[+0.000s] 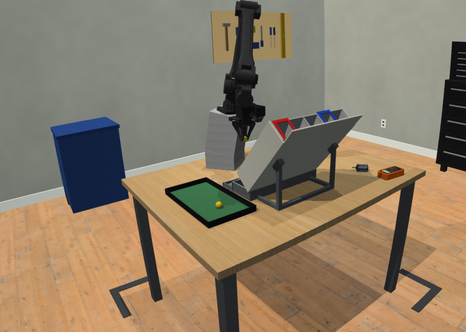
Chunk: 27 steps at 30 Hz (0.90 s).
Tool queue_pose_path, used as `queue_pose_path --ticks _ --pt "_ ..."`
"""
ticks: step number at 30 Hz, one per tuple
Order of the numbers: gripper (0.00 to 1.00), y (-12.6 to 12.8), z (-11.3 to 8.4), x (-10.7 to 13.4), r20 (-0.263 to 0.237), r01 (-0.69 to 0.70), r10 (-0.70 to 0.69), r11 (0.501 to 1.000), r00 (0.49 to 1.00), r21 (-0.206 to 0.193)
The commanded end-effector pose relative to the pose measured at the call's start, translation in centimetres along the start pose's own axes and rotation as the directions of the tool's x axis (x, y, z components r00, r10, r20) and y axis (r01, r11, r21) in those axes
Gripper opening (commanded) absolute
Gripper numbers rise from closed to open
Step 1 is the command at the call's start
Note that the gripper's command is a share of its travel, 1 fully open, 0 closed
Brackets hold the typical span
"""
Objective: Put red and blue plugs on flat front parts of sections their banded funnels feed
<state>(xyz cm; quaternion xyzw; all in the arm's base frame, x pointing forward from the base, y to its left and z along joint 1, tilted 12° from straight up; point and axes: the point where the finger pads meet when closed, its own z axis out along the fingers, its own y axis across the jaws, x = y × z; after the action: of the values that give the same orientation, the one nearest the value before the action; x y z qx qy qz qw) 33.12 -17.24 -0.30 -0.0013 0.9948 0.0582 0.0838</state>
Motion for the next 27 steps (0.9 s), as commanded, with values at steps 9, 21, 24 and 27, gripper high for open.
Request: queue_pose_path --ticks 9,21,24,27 --pt "0.0 6.9 -6.7 -4.5 0.048 -0.036 0.035 0.999 0.998 0.023" --pt "0.0 14.2 -10.4 -6.5 0.032 -0.04 0.04 0.999 0.999 0.012" --pt "0.0 16.2 -12.4 -7.2 0.057 -0.037 0.037 0.999 0.998 0.012" --pt "0.0 17.9 -13.5 -7.6 0.058 -0.038 0.037 0.999 0.998 0.01"
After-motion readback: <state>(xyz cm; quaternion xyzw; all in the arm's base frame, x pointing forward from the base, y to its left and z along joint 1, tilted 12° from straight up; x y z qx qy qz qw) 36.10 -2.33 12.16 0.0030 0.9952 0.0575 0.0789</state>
